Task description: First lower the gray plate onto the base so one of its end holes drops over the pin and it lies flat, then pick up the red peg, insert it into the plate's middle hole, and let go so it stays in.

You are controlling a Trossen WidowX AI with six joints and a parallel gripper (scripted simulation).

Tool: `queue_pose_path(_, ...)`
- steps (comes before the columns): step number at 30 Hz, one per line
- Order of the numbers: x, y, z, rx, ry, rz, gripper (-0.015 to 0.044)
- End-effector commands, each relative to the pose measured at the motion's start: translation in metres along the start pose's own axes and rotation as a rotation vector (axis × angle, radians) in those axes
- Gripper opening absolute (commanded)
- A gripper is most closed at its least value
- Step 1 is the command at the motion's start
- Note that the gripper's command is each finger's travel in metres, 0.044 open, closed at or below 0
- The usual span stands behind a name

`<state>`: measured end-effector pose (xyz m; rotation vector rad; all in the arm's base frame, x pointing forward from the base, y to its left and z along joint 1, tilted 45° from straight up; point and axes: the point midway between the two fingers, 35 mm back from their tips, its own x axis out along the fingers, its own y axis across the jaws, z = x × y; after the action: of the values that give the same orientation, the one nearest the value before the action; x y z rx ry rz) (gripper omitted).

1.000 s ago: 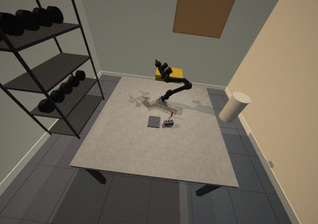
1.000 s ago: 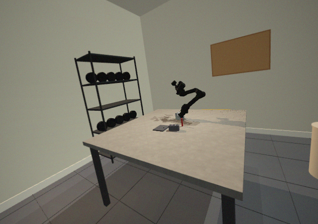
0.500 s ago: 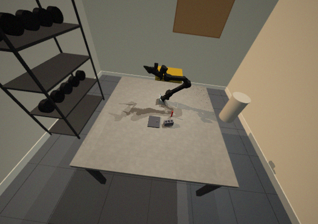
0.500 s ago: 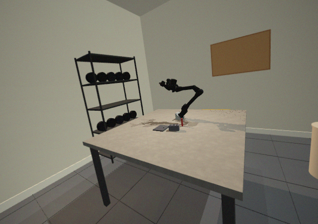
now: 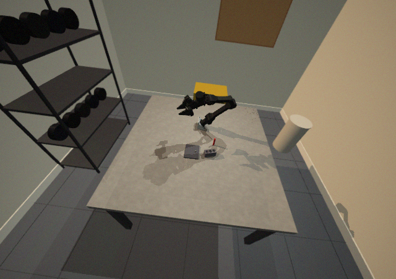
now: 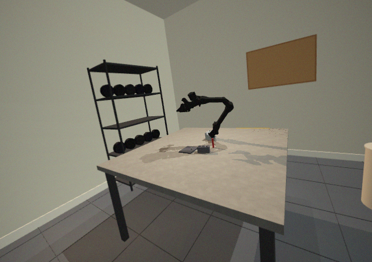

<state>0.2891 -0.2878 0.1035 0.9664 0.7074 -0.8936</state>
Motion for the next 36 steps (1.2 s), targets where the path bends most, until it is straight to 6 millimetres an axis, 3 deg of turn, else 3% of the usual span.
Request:
queue_pose_path(1, -0.003, 0.046, -0.046, -0.051, 0.209, 0.056, 0.0440)
queue_pose_path(8, -0.036, 0.108, -0.133, -0.104, 0.600, 0.081, 0.0440)
queue_pose_path(17, -0.109, 0.162, -0.238, -0.120, 1.116, -0.043, 0.0440)
queue_pose_path(21, -0.128, 0.168, -0.253, -0.105, 1.188, -0.081, 0.0440)
queue_pose_path(25, -0.128, 0.168, -0.253, -0.105, 1.188, -0.081, 0.0440)
queue_pose_path(27, -0.124, 0.167, -0.263, -0.100, 1.196, -0.097, 0.0440)
queue_pose_path(31, -0.108, 0.159, -0.311, -0.081, 1.232, -0.176, 0.0440)
queue_pose_path(36, -0.107, 0.158, -0.314, -0.080, 1.233, -0.180, 0.0440)
